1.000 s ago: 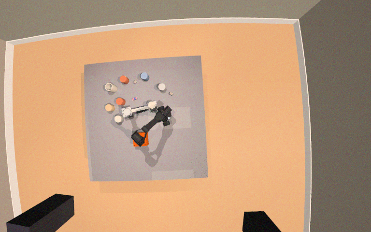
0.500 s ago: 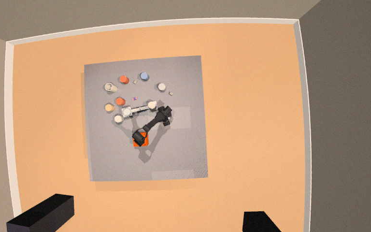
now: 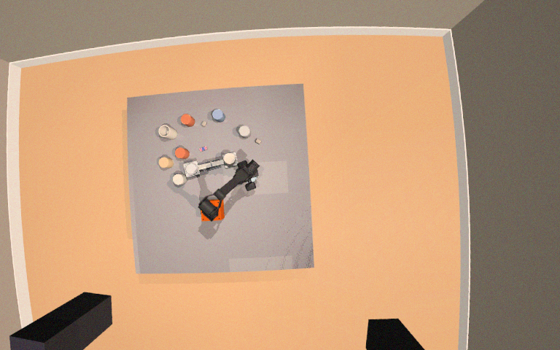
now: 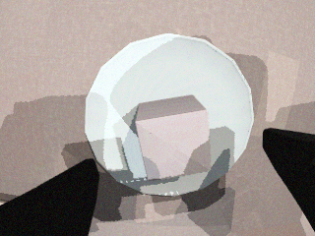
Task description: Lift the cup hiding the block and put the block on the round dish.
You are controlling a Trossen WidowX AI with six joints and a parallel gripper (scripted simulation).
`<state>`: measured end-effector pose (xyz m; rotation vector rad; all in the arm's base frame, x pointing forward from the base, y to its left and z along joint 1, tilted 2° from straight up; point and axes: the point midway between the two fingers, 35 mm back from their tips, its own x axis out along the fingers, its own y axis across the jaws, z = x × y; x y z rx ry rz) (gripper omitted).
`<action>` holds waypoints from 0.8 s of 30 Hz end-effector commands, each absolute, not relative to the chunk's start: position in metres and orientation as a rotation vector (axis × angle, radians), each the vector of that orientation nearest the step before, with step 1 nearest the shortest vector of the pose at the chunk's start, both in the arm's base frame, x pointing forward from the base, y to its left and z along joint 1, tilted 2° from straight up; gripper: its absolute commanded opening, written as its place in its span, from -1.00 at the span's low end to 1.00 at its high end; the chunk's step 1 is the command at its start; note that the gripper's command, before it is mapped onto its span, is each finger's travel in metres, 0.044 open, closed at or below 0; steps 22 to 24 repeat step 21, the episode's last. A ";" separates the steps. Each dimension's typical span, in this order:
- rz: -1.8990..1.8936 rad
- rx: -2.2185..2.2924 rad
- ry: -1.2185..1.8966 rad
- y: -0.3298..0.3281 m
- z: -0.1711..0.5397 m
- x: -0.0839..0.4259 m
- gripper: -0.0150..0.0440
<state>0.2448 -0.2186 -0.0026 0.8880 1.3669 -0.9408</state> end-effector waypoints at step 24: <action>-0.937 0.877 1.329 -0.217 0.086 0.247 1.00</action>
